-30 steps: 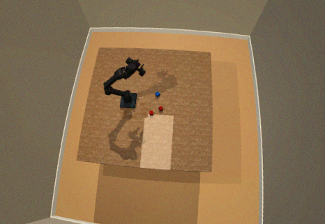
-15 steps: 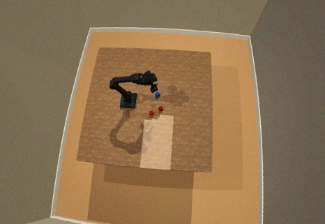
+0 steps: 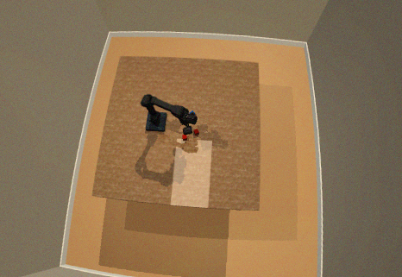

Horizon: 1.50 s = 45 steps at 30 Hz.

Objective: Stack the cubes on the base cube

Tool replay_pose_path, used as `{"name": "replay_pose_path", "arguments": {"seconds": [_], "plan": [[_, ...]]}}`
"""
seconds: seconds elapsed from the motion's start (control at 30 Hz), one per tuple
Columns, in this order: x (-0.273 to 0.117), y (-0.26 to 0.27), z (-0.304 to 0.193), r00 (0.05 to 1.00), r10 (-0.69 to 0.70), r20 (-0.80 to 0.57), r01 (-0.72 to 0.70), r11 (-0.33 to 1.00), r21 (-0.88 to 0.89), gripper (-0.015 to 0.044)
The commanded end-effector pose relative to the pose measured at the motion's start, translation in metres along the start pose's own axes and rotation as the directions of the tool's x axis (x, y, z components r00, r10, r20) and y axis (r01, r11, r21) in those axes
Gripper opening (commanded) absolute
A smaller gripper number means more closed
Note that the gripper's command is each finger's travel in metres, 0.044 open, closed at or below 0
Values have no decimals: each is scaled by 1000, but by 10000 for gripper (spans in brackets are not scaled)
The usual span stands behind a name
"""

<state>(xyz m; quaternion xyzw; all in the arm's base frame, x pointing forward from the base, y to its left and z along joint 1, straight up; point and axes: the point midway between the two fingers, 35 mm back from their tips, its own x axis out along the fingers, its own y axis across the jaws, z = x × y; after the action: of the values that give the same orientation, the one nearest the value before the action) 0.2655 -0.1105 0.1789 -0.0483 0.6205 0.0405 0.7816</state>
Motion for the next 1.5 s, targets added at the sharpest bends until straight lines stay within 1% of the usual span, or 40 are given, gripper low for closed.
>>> {"name": "replay_pose_path", "arguments": {"seconds": [0.0, 0.07, 0.3, 0.5, 0.57, 0.7, 0.87, 1.47], "plan": [[27, -25, -35, 988, 0, -156, 2, 1000, 16, 265], [34, -32, -47, 979, 5, -203, -1, 1000, 21, 265], [40, -33, -49, 978, 6, -209, -1, 1000, 22, 265], [85, -33, -58, 978, 6, -209, -1, 1000, 21, 265], [95, -33, -61, 978, 6, -209, -2, 1000, 21, 265], [97, -33, -62, 978, 6, -209, -2, 1000, 21, 265], [110, -32, -65, 978, 6, -209, -2, 1000, 21, 265], [134, -32, -70, 978, 6, -209, -2, 1000, 21, 265]]}}
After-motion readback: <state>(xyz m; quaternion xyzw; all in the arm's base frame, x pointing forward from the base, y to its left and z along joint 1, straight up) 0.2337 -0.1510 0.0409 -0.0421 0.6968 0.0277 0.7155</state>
